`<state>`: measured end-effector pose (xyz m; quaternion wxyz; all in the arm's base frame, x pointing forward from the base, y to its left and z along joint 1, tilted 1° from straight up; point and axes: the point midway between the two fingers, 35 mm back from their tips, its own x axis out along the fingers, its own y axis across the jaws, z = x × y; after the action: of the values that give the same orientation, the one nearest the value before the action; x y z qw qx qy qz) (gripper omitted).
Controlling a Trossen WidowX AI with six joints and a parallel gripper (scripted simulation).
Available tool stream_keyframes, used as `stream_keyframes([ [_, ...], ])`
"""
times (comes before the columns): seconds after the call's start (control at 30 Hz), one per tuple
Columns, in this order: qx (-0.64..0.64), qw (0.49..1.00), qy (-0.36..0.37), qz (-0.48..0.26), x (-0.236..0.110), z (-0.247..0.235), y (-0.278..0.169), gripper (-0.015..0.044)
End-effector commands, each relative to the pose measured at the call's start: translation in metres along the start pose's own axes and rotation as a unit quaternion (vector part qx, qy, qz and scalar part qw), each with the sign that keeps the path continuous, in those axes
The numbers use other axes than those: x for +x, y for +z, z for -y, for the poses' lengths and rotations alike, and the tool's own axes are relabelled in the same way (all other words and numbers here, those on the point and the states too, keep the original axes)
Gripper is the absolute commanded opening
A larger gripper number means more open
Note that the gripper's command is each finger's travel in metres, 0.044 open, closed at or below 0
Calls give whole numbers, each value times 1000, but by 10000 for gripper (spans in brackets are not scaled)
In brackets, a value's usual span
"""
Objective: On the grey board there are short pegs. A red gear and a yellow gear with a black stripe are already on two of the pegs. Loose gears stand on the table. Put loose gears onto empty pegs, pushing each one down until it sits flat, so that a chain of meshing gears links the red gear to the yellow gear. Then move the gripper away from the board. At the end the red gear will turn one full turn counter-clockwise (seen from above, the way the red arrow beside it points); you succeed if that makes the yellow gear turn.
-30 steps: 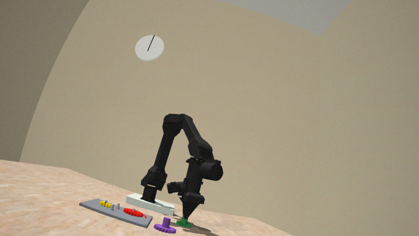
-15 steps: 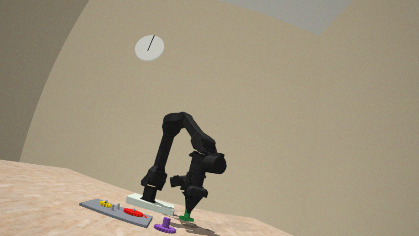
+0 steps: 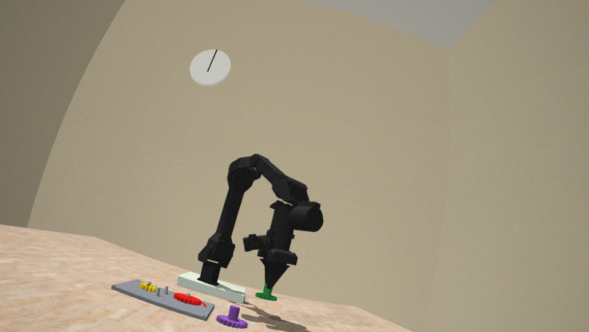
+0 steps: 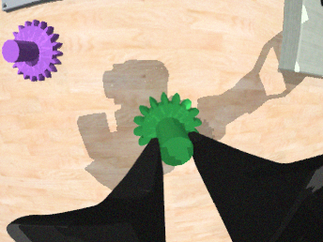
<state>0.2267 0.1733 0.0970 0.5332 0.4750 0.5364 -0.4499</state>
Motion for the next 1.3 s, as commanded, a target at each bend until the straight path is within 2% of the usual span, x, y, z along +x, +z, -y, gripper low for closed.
stream_keyframes([
  [0.0, 3, 1000, 0, -3, -9, 0, -1, 0],
  [1.27, 3, 1000, -1, -3, -88, 7, 0, 0],
])
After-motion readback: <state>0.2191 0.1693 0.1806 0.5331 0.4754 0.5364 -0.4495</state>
